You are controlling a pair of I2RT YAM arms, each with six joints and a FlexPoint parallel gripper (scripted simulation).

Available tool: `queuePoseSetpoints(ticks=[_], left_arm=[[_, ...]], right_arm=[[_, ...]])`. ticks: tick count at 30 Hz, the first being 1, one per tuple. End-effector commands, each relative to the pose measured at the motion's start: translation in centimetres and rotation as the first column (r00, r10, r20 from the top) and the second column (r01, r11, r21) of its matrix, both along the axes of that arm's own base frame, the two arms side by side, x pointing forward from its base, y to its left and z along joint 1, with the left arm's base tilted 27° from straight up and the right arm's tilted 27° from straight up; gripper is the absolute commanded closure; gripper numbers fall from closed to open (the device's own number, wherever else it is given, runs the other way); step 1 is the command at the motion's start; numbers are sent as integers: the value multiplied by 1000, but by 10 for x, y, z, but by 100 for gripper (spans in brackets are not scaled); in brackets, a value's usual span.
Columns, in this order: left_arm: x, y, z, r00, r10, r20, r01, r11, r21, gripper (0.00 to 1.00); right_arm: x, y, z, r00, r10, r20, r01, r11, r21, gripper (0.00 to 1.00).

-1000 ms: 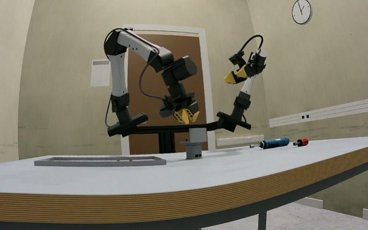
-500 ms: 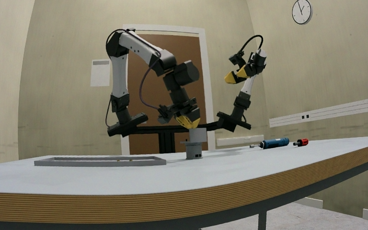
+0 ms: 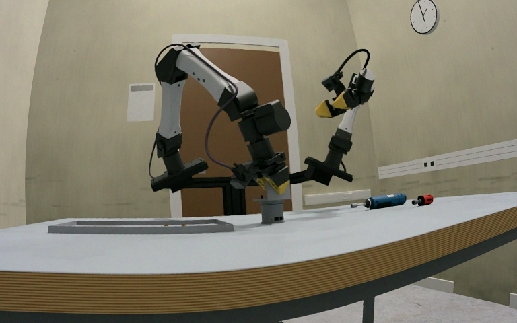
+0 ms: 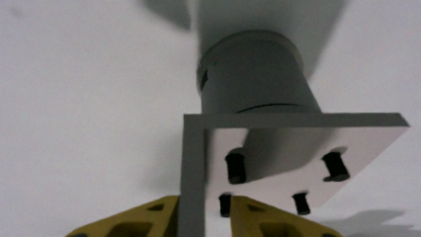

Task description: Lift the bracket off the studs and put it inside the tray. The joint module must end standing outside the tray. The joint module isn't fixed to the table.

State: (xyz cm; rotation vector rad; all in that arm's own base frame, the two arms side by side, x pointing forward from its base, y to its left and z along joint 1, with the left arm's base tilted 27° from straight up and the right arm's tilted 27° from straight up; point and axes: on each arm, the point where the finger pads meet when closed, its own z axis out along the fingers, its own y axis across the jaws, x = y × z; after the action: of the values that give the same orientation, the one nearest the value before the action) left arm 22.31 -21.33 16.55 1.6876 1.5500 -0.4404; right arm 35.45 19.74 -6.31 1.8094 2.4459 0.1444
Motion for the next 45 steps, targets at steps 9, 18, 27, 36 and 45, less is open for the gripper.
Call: queuePoseSetpoints(ticks=[9,18,27,36,45], left_arm=[[2,-2,7,1000,1,17,-1,1000,-12,0],[4,-5,6,1000,5,20,-5,1000,-11,0],[5,-11,3,1000,4,18,-4,1000,-8,0],[4,-18,-3,1000,3,10,-3,1000,-2,0],[17,-27,5,998,49,32,-49,999,0,0]], right_arm=[[16,13,23,997,-4,79,0,998,57,100],[20,28,32,995,17,102,-27,995,98,100],[15,36,44,995,18,100,-29,993,112,100],[8,35,54,996,13,87,-21,996,89,100],[-4,28,58,998,-2,55,-1,999,49,100]])
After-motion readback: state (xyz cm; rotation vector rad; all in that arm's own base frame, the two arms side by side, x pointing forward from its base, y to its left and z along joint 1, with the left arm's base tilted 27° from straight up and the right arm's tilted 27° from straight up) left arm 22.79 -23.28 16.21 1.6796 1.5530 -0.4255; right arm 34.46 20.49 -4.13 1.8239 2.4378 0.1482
